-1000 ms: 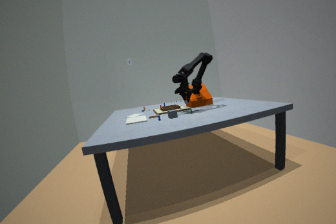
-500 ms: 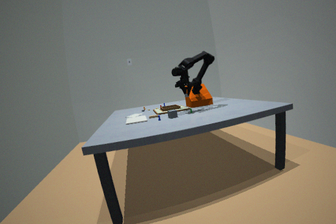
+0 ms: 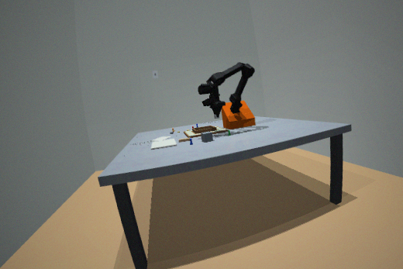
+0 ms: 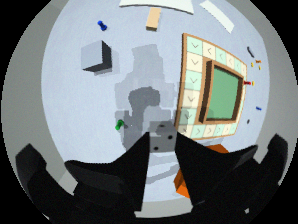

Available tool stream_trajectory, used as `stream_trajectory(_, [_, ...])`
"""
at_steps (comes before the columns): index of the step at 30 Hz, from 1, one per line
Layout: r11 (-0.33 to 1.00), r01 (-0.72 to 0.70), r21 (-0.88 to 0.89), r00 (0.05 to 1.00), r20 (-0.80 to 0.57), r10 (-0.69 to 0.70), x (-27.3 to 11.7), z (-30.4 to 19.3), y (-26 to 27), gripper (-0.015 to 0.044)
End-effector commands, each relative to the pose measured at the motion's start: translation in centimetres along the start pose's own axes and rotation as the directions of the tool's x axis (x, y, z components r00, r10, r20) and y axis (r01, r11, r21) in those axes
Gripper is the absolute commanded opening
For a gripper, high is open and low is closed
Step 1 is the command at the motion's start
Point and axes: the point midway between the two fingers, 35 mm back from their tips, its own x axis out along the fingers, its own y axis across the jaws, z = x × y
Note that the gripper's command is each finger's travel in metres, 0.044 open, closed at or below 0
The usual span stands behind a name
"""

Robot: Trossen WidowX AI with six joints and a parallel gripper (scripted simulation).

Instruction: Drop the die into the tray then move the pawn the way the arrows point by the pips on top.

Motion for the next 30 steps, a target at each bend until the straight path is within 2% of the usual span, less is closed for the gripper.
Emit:
stream_trajectory(1, [0.987,0.011,0.161,1.000,-0.002,-0.011,0.5,1.2,-1.9,0.0000])
stream_trajectory(8, [0.919,0.018,0.393,1.000,-0.005,-0.018,1.1,2.6,-4.9,0.0000])
stream_trajectory(15, [0.797,0.021,0.603,1.000,-0.009,-0.019,1.6,3.6,-8.0,0.0000])
stream_trajectory(30, [0.391,0.012,0.920,1.000,-0.012,-0.003,2.7,4.5,-14.8,0.0000])
